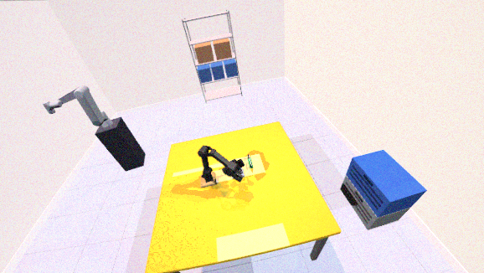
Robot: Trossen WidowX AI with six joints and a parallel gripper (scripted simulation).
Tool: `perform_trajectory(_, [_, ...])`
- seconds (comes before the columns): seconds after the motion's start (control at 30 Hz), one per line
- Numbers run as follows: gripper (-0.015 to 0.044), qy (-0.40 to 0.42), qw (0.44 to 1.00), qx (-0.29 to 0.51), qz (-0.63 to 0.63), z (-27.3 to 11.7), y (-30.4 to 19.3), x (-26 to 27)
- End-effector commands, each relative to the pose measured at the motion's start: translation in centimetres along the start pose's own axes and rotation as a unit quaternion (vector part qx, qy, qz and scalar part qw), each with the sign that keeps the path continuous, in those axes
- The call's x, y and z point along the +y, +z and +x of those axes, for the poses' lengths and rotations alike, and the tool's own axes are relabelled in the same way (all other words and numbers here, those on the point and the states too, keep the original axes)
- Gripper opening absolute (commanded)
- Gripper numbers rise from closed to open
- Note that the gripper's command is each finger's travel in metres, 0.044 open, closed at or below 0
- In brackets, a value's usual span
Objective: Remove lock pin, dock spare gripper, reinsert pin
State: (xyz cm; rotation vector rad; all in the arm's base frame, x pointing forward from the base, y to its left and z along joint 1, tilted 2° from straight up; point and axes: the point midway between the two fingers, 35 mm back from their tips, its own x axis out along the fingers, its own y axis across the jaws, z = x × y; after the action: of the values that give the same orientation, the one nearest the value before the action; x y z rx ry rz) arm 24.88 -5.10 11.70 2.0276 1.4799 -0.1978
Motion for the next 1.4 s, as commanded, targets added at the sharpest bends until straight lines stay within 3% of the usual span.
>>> perform_trajectory(0.0, [0.044,0.0,1.0,-0.001,-0.001,-0.5,-0.8,0.0])
perform_trajectory(0.53, [0.044,0.0,1.0,0.005,0.014,-1.9,-3.9,-0.3])
perform_trajectory(1.37, [0.044,0.038,0.998,-0.051,0.016,-3.6,-8.1,0.6])
